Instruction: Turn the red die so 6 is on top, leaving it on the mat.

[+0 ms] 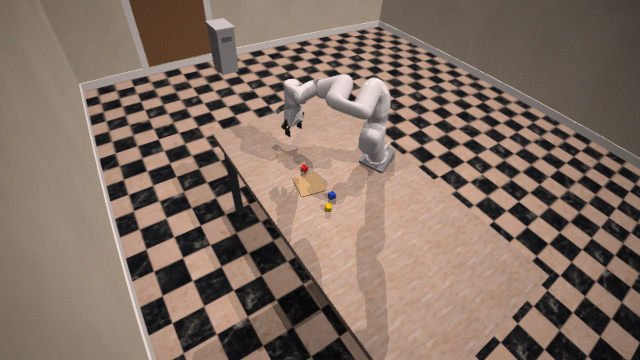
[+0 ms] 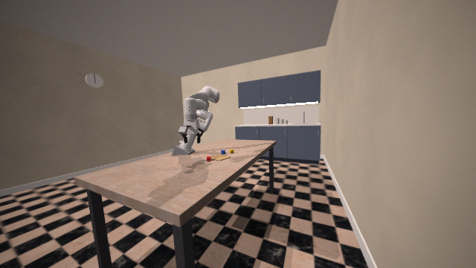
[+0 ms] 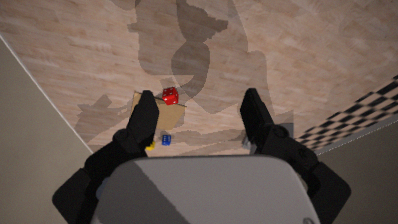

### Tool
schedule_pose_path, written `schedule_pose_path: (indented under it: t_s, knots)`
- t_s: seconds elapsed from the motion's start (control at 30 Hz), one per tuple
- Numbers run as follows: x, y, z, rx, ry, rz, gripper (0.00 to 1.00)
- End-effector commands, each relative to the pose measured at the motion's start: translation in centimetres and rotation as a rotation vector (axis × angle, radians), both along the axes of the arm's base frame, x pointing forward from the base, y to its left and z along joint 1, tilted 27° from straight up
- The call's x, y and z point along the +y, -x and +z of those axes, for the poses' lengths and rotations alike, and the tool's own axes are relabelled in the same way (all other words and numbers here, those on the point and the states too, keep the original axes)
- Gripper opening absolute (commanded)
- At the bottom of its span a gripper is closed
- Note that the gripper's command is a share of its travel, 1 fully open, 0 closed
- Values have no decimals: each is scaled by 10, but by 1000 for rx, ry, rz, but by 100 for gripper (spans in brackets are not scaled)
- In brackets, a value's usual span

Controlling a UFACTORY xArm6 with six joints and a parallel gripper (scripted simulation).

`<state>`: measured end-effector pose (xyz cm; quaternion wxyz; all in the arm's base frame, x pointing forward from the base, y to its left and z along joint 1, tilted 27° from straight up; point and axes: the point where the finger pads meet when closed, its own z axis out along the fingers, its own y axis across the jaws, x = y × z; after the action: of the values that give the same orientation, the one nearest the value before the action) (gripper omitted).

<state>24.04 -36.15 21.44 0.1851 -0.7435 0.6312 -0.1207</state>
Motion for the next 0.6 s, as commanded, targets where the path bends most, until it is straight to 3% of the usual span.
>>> schedule_pose_path:
  t_s: [0.0,0.3,0.57]
  knots:
    - [37,-28,16,-31,91,147,100]
    - [101,-59,30,-83,215,395,100]
    - [106,-61,31,-89,225,417,100]
